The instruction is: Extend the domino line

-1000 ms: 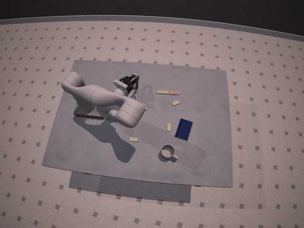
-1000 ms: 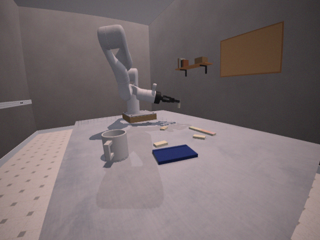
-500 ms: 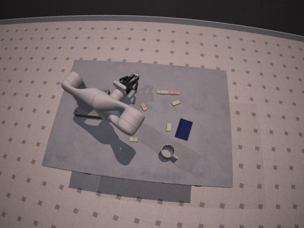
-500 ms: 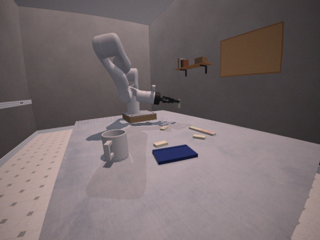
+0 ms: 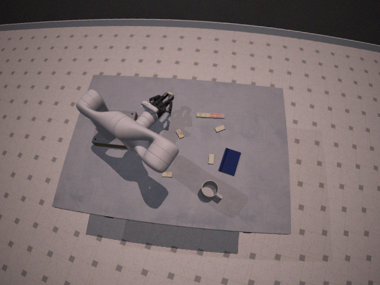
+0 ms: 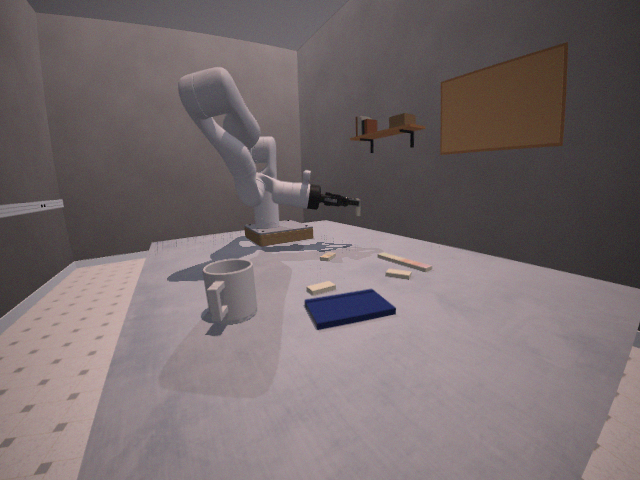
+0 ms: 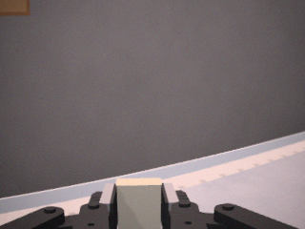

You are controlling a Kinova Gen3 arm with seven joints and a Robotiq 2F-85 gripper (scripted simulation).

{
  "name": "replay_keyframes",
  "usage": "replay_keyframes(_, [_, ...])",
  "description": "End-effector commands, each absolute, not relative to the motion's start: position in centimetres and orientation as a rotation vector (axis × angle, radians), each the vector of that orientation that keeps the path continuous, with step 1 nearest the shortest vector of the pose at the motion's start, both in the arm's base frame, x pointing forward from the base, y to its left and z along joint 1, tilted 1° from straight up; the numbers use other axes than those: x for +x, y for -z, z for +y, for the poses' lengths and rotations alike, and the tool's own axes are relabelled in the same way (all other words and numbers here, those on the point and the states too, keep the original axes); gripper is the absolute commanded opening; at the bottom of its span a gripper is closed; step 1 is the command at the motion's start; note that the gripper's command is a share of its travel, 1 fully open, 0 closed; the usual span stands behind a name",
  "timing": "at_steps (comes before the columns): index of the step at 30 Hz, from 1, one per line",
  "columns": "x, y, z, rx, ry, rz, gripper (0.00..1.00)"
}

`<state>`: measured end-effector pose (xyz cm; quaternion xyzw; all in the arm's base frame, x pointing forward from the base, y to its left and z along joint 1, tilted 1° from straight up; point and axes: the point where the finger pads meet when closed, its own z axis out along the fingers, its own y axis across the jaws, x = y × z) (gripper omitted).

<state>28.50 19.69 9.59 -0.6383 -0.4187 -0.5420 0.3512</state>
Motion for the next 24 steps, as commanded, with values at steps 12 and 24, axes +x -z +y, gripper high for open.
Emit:
replay_keyframes(12, [28.5, -9.4, 19.7, -1.658, 1.405, -1.084, 0.29])
replay_keyframes(24, [28.5, -7.8, 19.7, -1.658, 1.405, -1.084, 0.29])
